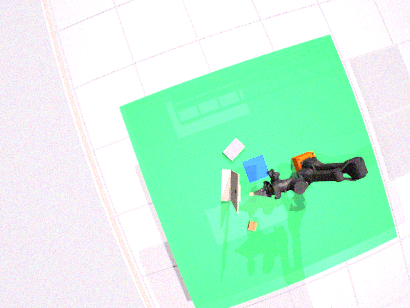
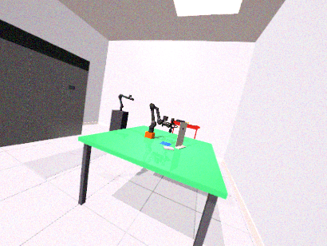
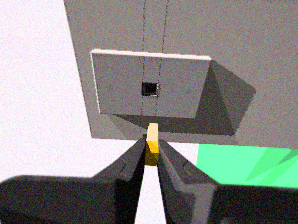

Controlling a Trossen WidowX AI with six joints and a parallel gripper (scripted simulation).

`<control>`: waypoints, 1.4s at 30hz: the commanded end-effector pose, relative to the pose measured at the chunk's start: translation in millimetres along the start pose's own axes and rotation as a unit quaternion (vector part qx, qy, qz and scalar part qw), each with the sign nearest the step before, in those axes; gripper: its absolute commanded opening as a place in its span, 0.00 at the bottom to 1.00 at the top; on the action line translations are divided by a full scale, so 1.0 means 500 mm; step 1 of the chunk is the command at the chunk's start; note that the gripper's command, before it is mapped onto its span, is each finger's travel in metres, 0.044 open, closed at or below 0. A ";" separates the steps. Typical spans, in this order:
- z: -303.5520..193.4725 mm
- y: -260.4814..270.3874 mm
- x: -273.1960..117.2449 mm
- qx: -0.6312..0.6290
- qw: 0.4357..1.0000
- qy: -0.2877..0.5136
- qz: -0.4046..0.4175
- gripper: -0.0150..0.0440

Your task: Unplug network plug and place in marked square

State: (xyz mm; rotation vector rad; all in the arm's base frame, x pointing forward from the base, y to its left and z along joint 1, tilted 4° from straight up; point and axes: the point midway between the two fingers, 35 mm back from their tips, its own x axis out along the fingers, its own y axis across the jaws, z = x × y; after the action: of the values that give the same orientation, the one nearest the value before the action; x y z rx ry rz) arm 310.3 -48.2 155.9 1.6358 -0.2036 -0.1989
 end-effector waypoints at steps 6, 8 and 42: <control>0.000 0.010 -0.001 0.000 1.000 0.000 0.000 0.25; 0.000 0.016 -0.002 0.000 1.000 0.000 0.000 0.25; 0.007 0.117 -0.047 -0.001 1.000 -0.002 -0.001 0.25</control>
State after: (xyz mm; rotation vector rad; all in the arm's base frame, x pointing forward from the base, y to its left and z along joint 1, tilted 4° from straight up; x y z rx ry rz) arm 289.4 -50.8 206.0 1.6346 -0.2029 -0.2147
